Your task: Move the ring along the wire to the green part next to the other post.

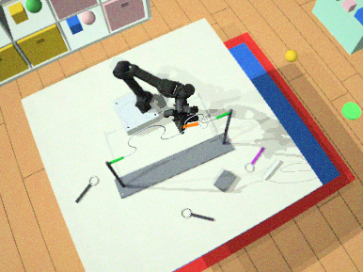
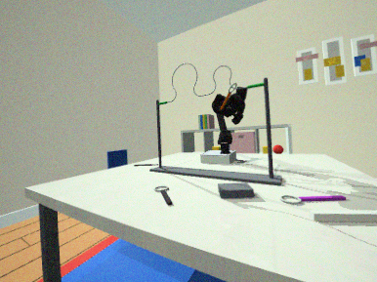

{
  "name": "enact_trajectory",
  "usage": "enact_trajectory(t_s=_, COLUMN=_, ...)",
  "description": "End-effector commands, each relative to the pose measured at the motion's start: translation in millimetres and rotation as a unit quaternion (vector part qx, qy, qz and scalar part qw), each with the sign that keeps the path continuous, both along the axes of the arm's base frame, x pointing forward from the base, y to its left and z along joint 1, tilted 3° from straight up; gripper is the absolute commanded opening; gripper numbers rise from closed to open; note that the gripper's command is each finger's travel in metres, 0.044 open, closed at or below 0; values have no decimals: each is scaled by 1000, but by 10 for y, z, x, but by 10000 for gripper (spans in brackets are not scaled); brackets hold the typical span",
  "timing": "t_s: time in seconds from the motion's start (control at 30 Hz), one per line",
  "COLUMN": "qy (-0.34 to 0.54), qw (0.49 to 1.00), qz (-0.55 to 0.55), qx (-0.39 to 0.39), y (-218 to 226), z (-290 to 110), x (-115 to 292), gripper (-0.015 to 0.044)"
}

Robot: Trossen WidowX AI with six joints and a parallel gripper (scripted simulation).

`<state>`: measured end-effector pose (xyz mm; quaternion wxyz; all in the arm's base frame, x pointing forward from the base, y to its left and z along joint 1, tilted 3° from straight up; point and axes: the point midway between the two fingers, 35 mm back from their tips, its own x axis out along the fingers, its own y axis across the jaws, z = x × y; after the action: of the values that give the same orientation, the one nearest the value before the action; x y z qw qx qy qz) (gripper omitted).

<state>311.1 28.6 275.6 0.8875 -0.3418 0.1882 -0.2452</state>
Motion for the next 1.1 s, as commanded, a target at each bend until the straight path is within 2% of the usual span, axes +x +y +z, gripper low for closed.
enact_trajectory(t_s=0.0, qy=-13, qw=998, qz=4, qx=55, y=140, z=-89, x=51, gripper=-150)
enact_trajectory(t_s=0.67, qy=-62, qw=961, qz=16, qx=269, y=779, z=-359, x=210, gripper=-150)
enact_trajectory(t_s=1.07, qy=-78, qw=937, qz=20, qx=341, y=1075, z=-378, x=277, gripper=-150)
